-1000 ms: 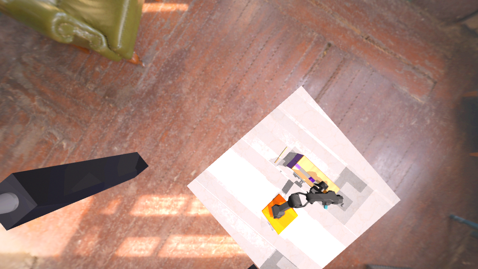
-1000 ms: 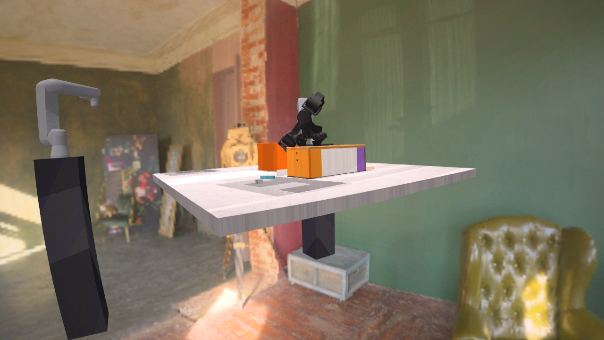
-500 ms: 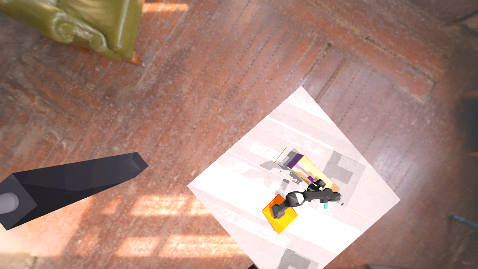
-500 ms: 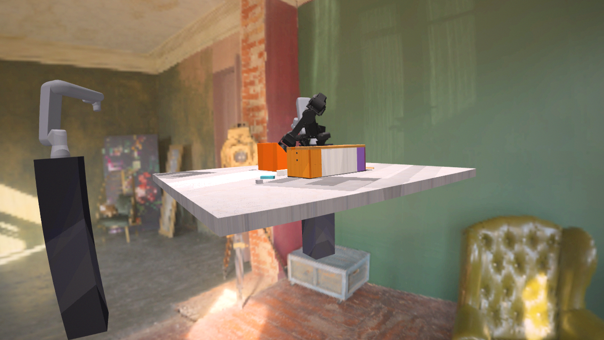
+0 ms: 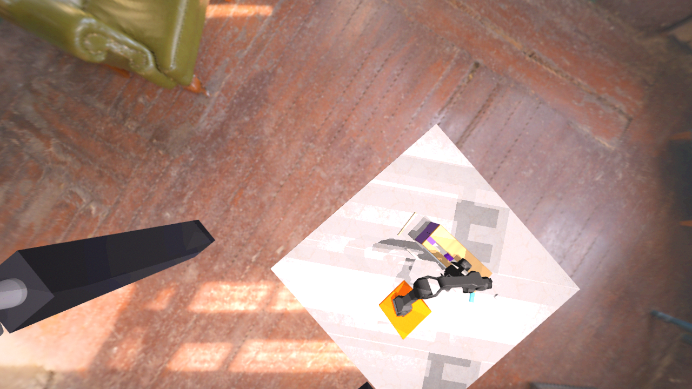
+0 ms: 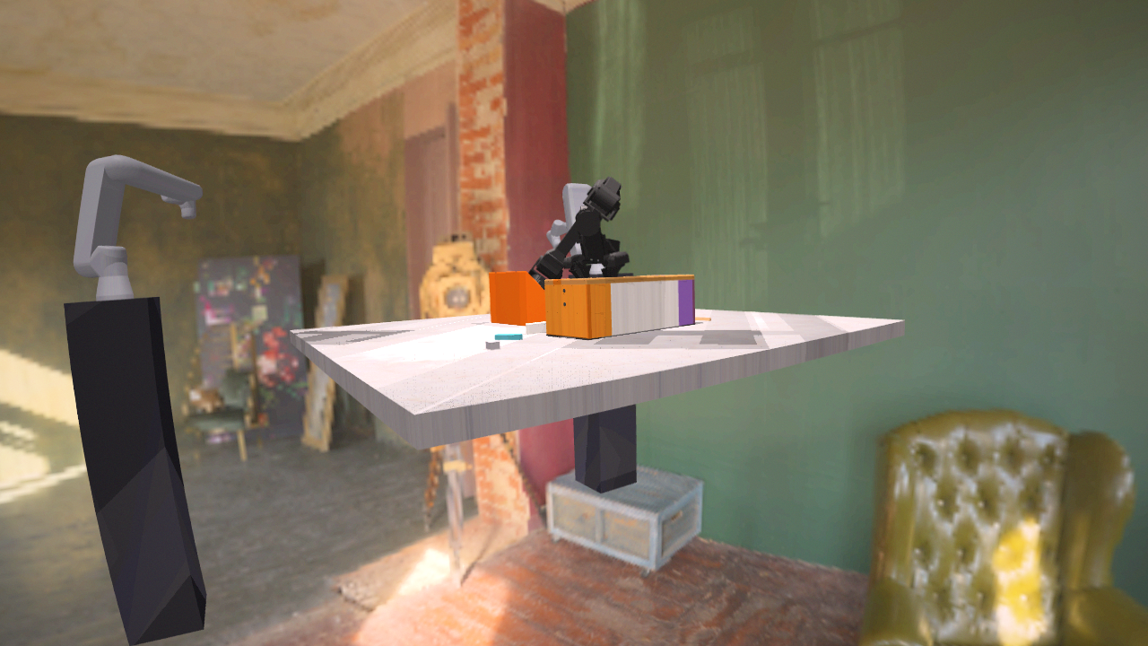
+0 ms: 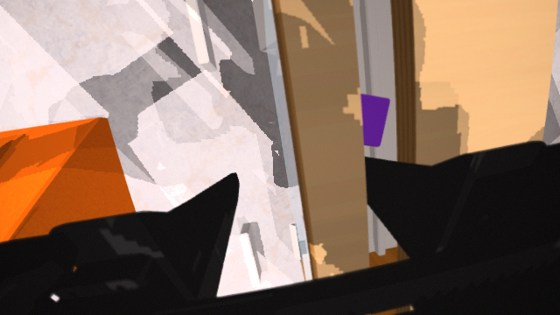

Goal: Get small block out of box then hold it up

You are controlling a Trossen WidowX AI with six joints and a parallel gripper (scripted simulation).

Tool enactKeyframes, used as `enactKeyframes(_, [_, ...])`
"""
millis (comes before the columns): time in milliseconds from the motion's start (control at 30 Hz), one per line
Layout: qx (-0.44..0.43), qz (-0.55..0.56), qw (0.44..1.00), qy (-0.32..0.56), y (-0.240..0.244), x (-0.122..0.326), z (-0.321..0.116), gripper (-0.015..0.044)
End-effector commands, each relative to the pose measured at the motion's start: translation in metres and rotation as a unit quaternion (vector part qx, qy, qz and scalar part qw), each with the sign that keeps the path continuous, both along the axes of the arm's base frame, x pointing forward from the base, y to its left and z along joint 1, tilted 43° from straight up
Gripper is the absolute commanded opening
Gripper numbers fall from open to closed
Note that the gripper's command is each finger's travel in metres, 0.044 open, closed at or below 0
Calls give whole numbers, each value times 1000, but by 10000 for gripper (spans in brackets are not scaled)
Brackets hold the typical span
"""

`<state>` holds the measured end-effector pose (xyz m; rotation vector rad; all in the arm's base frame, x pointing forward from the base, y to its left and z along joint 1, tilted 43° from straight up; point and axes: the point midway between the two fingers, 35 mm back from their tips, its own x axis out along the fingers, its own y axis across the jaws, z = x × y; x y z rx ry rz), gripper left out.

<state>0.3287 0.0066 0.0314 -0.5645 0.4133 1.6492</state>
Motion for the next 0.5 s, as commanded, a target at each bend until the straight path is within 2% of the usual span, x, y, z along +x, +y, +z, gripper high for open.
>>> enactKeyframes(0, [-1,1,1000,-2,-2,0,-1,400])
enactKeyframes(467, [-1,1,1000,-2,8,-2,9,400])
